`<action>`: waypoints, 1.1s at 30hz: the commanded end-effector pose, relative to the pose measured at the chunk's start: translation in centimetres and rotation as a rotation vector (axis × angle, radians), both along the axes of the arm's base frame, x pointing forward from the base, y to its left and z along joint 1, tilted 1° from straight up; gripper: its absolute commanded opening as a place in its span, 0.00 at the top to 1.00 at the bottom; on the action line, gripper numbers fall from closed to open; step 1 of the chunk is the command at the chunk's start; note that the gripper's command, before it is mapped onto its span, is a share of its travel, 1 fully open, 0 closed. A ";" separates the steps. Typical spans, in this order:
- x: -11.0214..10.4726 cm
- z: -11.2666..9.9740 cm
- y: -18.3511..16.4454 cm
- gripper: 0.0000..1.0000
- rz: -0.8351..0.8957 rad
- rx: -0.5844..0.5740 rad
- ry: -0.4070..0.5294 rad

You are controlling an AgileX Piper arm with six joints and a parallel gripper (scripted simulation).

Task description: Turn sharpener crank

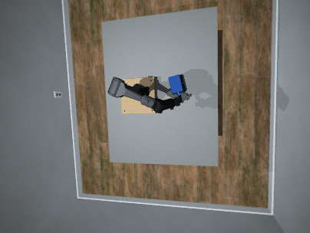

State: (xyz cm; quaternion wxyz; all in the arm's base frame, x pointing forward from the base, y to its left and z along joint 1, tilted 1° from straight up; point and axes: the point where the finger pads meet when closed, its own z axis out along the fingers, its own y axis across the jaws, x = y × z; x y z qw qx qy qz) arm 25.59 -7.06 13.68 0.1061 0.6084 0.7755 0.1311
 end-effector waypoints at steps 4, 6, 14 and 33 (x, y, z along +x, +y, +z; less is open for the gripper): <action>-0.3 0.9 -0.1 0.31 -0.001 0.000 -0.001; -0.3 0.9 -0.1 0.31 -0.001 0.000 -0.001; -0.3 0.9 -0.1 0.31 -0.001 0.000 -0.001; -0.3 0.9 -0.1 0.31 -0.001 0.000 -0.001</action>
